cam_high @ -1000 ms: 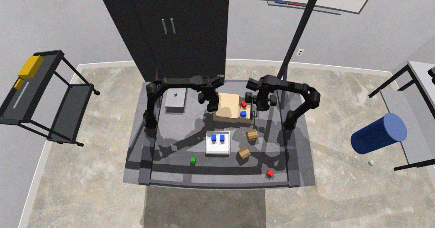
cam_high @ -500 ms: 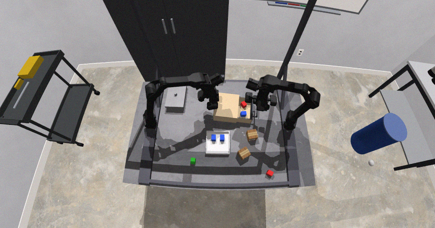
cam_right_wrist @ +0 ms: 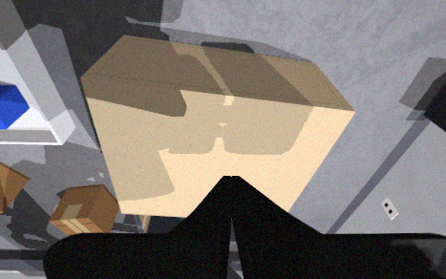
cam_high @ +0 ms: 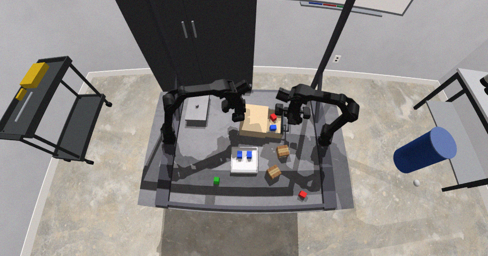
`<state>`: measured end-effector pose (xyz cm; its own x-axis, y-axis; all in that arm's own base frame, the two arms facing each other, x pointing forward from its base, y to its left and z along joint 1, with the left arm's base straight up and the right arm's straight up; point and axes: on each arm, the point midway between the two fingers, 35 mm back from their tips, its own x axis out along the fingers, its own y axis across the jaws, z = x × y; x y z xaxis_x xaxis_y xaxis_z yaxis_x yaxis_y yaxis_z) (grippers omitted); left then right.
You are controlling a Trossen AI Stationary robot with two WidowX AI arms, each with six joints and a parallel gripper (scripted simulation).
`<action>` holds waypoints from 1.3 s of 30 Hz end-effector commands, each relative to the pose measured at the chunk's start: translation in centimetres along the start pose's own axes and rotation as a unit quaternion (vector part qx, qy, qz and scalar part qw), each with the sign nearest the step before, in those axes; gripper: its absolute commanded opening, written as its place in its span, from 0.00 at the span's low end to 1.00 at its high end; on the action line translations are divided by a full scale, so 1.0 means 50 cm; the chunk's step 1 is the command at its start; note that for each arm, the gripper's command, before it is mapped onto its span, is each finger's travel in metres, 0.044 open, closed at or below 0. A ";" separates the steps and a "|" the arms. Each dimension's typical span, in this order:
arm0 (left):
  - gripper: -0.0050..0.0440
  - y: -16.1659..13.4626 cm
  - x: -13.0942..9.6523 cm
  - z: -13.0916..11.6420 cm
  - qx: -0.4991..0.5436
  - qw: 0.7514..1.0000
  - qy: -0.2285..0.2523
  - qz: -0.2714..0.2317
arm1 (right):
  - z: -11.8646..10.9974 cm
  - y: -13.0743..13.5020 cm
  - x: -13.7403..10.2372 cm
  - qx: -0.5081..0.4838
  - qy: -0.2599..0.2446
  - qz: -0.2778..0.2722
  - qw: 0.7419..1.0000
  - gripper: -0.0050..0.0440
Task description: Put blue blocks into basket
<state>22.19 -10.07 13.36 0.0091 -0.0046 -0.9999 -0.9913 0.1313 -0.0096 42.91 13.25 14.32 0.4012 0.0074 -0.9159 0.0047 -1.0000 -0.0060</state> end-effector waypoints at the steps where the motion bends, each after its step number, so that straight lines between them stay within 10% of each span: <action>1: 0.46 -0.008 -0.011 0.005 0.011 1.000 0.006 -0.025 | -0.018 0.011 -0.045 0.034 0.031 -0.010 0.999 0.00; 18: 0.46 -0.087 -0.035 0.027 0.144 0.974 0.013 -0.176 | -0.046 0.060 -0.120 0.330 0.127 -0.076 0.932 0.00; 30: 0.46 -0.090 -0.044 0.022 0.142 0.973 0.011 -0.180 | -0.042 0.061 -0.119 0.321 0.123 -0.073 0.936 0.00; 39: 0.46 -0.106 -0.022 0.029 0.264 0.954 -0.011 -0.144 | -0.049 0.089 -0.157 0.456 0.156 -0.121 0.868 0.00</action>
<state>26.89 -9.41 13.90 0.2754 -0.0962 -0.9565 -0.8006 0.5278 -0.2836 42.42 9.41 19.88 0.6490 0.0686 -0.7577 -0.5403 -0.6596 -0.5225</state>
